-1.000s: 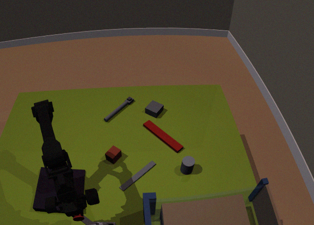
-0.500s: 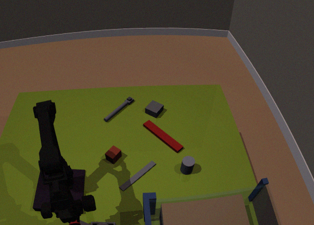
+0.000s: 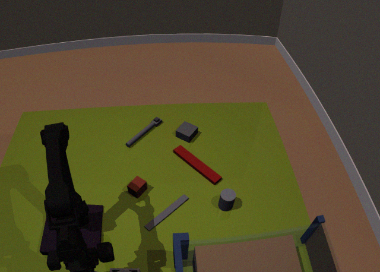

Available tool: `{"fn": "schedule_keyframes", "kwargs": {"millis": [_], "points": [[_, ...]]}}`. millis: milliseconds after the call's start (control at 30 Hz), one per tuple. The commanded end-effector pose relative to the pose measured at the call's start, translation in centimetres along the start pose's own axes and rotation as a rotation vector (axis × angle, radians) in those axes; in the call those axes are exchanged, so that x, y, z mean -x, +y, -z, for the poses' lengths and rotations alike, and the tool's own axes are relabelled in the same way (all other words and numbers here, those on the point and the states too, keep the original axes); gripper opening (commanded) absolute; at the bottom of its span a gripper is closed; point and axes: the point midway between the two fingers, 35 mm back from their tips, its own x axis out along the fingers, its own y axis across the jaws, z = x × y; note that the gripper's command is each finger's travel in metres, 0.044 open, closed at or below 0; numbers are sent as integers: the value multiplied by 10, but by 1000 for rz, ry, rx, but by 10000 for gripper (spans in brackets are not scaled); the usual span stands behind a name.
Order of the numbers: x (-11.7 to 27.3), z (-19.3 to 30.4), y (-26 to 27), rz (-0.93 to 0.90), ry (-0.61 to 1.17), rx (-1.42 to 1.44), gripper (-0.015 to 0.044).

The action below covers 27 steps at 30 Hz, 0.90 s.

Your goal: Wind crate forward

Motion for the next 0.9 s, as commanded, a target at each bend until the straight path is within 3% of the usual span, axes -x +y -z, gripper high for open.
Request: {"fn": "schedule_keyframes", "kwargs": {"millis": [0, 867], "points": [[-5, -12, -4, 9, -13, 4, 0], [-25, -57, -3, 9, -17, 4, 0]]}}
